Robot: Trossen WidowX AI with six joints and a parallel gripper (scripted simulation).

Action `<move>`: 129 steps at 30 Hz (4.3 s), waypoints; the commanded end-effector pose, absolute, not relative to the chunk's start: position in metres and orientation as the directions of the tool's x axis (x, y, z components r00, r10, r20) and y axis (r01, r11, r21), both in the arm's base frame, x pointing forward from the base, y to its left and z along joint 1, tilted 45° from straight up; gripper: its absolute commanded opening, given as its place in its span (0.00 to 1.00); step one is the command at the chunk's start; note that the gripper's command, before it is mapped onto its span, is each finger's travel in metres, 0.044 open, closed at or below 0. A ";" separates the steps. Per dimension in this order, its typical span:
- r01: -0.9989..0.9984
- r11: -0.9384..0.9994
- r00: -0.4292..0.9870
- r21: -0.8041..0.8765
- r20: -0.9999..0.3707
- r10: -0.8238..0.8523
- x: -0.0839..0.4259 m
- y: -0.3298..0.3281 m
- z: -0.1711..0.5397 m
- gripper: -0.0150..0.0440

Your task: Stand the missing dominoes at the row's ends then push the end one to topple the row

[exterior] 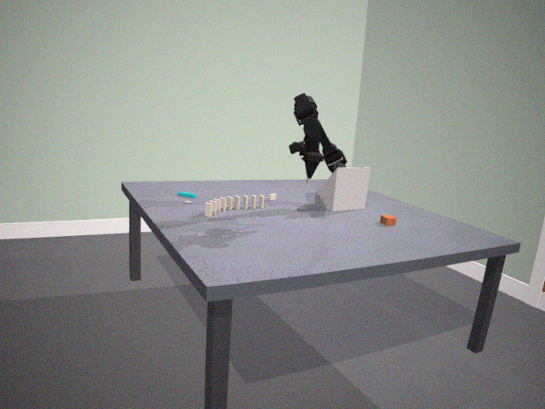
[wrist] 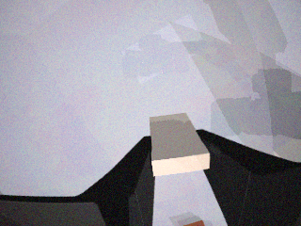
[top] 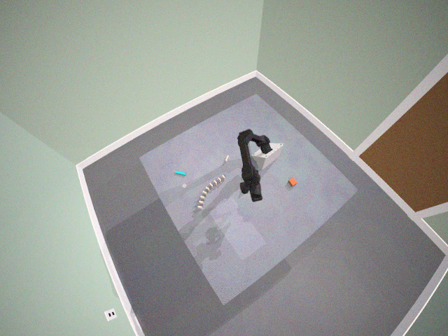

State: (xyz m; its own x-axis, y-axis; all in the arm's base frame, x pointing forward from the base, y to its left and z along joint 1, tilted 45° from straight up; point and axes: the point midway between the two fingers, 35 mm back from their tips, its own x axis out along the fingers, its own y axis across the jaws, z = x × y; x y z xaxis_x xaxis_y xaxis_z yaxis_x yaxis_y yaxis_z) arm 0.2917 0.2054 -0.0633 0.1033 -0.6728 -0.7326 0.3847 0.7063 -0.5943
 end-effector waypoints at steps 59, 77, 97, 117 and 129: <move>-0.019 0.703 0.101 -0.711 -0.701 -0.706 0.333 -0.069 0.009 0.44; -0.019 0.709 0.102 -0.705 -0.707 -0.700 0.335 -0.049 0.026 1.00; -0.275 0.676 0.099 -0.683 -0.720 -0.687 0.306 -0.045 0.113 1.00; -0.549 0.547 0.099 -0.631 -0.700 -0.708 0.261 -0.117 0.123 1.00; -0.549 0.545 0.099 -0.633 -0.697 -0.710 0.270 -0.163 0.080 1.00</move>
